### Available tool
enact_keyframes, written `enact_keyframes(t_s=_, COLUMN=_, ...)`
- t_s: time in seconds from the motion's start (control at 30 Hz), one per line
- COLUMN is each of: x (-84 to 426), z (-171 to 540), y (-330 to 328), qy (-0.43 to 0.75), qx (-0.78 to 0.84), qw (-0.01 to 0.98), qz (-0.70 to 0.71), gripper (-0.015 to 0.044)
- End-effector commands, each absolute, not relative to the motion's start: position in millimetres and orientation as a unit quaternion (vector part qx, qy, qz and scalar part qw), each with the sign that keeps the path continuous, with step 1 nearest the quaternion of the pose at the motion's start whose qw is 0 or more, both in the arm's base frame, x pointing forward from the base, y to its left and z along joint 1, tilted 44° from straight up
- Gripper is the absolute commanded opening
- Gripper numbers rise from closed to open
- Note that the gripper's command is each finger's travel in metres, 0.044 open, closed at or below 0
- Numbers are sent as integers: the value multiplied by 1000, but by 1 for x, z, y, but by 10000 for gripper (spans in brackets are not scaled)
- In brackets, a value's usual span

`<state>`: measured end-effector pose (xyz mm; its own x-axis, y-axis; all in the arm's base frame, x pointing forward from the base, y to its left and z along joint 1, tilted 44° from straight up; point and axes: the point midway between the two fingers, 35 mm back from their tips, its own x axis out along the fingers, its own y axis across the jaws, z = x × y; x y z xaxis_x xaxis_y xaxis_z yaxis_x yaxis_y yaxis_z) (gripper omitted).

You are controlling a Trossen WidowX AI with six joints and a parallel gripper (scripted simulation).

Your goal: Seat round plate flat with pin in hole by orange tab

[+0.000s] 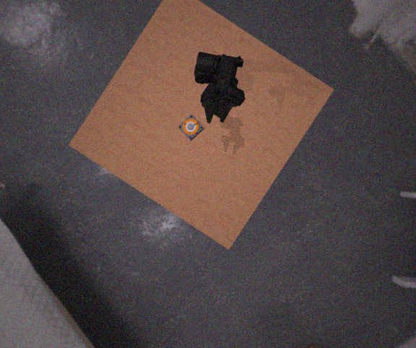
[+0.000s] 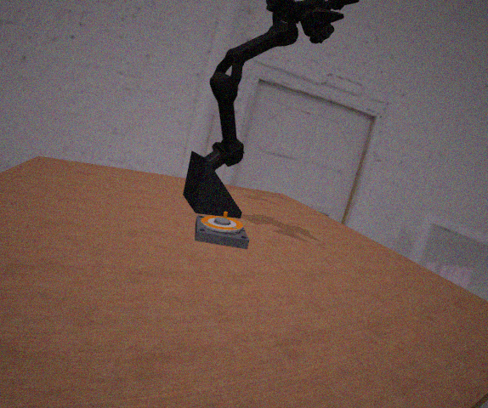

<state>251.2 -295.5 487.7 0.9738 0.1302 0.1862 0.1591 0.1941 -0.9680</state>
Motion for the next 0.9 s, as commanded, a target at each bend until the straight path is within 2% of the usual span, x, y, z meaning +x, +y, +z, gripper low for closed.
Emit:
enact_keyframes(t_s=0.0, x=249, z=489, y=-295, qy=-114, qx=-642, qw=758, qz=-17, gripper=374)
enact_keyframes(t_s=0.13, x=193, z=542, y=-277, qy=-94, qx=-779, qw=603, qz=-144, gripper=269)
enact_keyframes(t_s=0.3, x=159, z=576, y=-251, qy=-75, qx=-840, qw=494, qz=-214, gripper=137)
enact_keyframes(t_s=0.47, x=115, z=618, y=-193, qy=-32, qx=-909, qw=287, qz=-300, gripper=6)
enact_keyframes(t_s=0.57, x=103, z=630, y=-168, qy=-17, qx=-922, qw=200, qz=-332, gripper=0)
enact_keyframes(t_s=0.67, x=86, z=647, y=-114, qy=12, qx=-925, qw=23, qz=-380, gripper=0)
enact_keyframes(t_s=0.83, x=85, z=654, y=-55, qy=42, qx=-907, qw=-143, qz=-393, gripper=0)
enact_keyframes(t_s=0.87, x=88, z=653, y=-33, qy=52, qx=-895, qw=-204, qz=-393, gripper=0)
